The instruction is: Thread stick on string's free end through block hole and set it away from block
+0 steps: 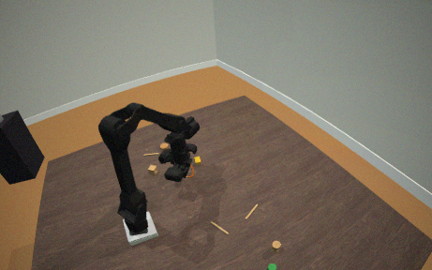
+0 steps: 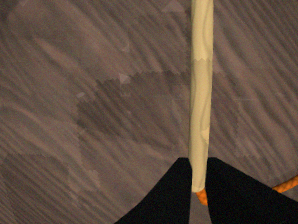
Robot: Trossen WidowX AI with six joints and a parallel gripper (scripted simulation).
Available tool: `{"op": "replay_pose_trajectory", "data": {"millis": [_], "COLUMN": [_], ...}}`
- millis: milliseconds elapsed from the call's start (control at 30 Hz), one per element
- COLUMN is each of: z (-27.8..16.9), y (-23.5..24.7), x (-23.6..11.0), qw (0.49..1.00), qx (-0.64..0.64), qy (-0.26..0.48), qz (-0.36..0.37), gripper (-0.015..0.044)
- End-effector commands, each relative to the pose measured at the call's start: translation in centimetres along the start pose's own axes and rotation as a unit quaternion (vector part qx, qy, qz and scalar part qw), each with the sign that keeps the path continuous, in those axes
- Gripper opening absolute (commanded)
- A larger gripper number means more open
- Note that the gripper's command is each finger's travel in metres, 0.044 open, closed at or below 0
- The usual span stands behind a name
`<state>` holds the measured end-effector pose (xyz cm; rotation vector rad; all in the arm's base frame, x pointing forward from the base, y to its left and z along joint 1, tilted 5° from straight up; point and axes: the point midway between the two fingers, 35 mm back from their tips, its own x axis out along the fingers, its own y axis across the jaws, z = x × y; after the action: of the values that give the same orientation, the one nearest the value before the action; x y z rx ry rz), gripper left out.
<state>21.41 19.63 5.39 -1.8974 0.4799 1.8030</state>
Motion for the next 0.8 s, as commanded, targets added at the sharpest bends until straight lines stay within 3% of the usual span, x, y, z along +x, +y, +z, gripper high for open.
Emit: {"op": "replay_pose_trajectory", "data": {"millis": [0,767], "z": [0.5,3.6], "y": [0.0,0.0], "x": [0.0,0.0], "qw": [1.000,1.000], "qx": [0.001,0.001], "qy": [0.001,0.000], "qz": [-0.001,-0.001], "gripper": [0.0000,0.0000]}}
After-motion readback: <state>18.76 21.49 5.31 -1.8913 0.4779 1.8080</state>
